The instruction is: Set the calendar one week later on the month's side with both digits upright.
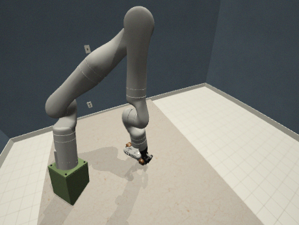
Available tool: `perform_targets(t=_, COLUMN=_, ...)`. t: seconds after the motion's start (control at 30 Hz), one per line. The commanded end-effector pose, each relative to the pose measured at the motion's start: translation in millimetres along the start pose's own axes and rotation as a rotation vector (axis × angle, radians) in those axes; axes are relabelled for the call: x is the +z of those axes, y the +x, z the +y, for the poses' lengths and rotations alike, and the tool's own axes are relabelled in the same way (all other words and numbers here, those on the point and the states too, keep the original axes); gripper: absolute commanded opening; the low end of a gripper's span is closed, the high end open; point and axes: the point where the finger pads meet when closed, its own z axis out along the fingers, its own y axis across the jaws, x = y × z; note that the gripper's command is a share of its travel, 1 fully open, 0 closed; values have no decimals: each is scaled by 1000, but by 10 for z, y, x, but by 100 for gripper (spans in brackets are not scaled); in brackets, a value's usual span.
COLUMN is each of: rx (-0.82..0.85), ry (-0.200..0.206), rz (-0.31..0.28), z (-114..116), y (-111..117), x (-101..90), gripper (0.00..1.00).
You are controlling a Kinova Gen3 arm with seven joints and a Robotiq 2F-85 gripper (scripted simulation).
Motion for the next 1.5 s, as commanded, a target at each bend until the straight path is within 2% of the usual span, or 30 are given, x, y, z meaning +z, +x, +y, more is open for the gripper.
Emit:
perform_targets(t=0.0, rx=0, ry=1, rz=0, z=-4, y=-1, x=-4, gripper=48)
perform_targets(t=0.27, rx=0, ry=1, rz=0, z=-4, y=-1, x=-4, gripper=48)
perform_targets(t=0.3, rx=0, ry=1, rz=0, z=-4, y=-1, x=-4, gripper=28)
perform_targets(t=1.47, rx=0, ry=1, rz=0, z=-4, y=-1, x=-4, gripper=28)
